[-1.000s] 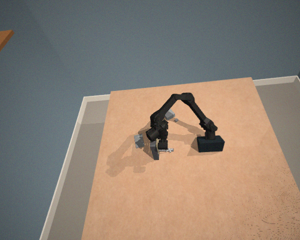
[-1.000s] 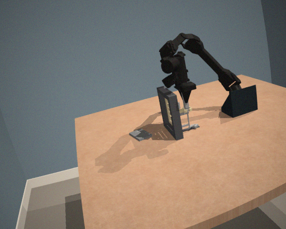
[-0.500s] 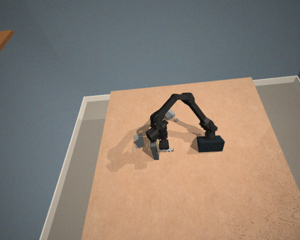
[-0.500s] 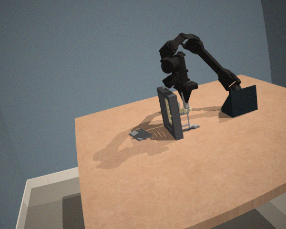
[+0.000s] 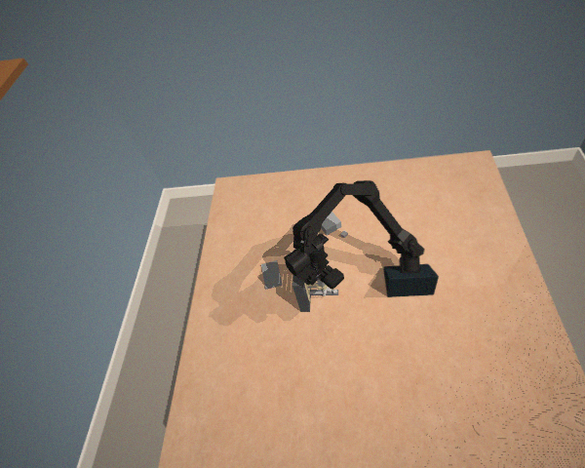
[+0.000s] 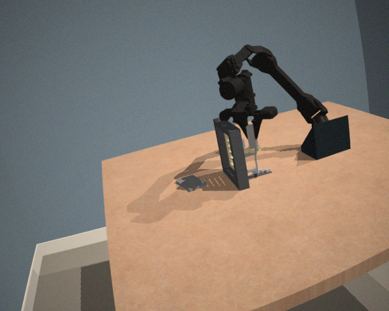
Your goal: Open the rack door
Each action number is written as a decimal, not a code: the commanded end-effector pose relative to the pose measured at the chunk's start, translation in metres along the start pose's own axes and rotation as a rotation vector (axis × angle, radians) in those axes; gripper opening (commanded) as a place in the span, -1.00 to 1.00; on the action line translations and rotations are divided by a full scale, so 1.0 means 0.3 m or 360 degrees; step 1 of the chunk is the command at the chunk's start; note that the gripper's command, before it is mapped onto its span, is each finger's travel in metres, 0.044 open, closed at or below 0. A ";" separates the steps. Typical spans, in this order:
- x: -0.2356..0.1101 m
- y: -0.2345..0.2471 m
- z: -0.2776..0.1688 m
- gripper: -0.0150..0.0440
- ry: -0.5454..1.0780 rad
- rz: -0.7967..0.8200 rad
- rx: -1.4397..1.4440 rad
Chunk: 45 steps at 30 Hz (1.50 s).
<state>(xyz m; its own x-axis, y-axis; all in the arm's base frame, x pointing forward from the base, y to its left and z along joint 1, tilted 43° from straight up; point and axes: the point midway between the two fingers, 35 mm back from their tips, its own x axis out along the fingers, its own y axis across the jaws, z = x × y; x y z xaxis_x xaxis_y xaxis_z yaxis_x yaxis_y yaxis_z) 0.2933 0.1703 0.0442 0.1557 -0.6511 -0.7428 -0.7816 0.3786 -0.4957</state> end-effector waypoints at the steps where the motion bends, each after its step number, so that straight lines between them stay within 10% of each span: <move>1: 0.004 0.000 -0.004 -0.40 0.0010 -0.0002 -0.0304; 19: 0.004 0.000 -0.004 -0.40 0.0010 0.0002 -0.1702; 29: 0.004 0.000 -0.004 -0.40 0.0010 0.0003 -0.1753; 39: 0.004 0.000 -0.004 0.49 0.0010 0.0003 -0.1753; 45: 0.004 0.000 -0.004 0.53 0.0010 0.0002 -0.1478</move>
<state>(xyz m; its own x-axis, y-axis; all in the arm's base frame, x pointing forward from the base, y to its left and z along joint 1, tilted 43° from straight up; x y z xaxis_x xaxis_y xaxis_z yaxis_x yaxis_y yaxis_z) 0.2876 0.1712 0.0441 0.1452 -0.6567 -0.7401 -0.9177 -0.3690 0.1474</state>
